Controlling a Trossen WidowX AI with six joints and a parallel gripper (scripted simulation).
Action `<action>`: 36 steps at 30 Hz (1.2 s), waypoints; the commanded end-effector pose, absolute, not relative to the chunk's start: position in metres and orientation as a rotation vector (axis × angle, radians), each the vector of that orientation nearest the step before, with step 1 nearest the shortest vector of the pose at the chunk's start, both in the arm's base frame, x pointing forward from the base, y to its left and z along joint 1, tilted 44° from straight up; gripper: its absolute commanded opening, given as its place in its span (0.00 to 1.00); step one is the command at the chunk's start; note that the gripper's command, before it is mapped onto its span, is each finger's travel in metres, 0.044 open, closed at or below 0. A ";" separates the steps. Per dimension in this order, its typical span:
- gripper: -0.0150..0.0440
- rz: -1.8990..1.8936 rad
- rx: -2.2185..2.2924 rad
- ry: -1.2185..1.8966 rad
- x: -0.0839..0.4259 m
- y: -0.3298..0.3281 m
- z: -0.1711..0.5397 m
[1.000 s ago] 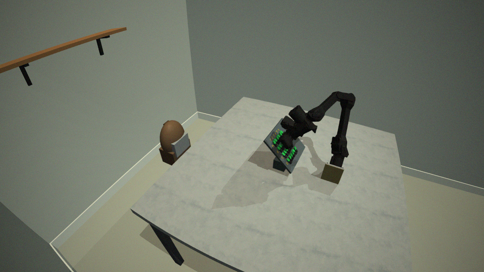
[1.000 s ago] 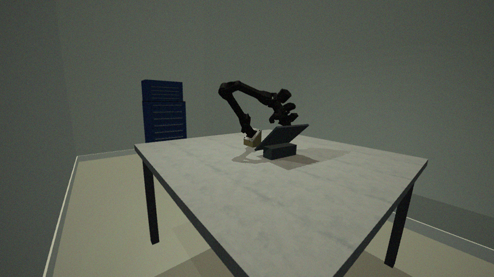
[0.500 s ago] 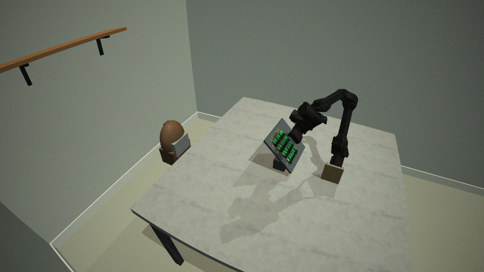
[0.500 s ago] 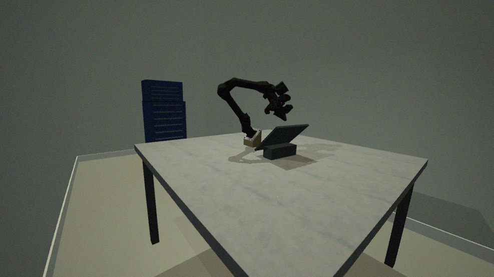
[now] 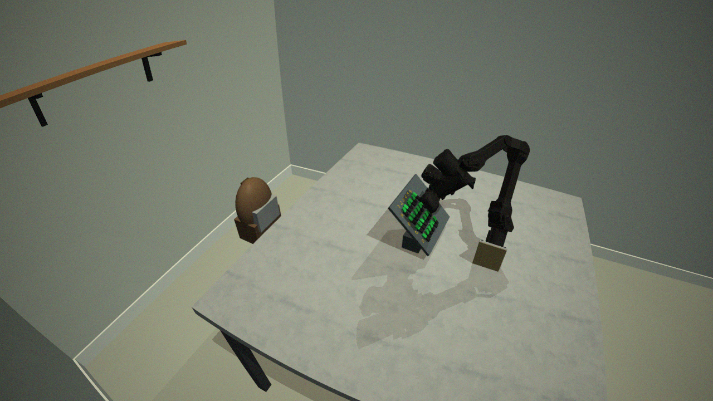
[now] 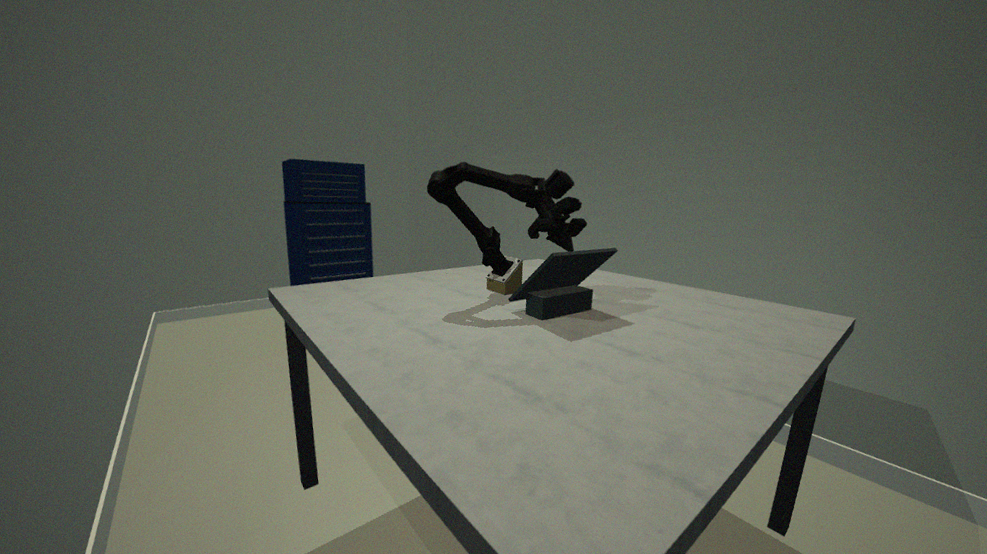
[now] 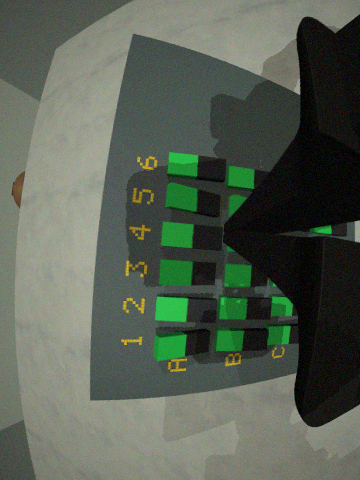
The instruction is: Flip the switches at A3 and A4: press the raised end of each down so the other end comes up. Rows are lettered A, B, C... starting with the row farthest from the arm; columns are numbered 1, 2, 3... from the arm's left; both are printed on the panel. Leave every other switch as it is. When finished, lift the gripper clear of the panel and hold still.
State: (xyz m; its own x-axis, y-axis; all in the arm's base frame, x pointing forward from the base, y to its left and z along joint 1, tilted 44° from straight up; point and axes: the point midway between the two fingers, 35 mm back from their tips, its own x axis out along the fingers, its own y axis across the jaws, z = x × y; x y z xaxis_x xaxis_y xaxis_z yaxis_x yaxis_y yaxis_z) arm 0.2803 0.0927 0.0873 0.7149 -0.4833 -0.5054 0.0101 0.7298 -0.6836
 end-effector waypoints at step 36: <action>0.25 -0.299 -0.711 0.735 0.296 0.080 0.075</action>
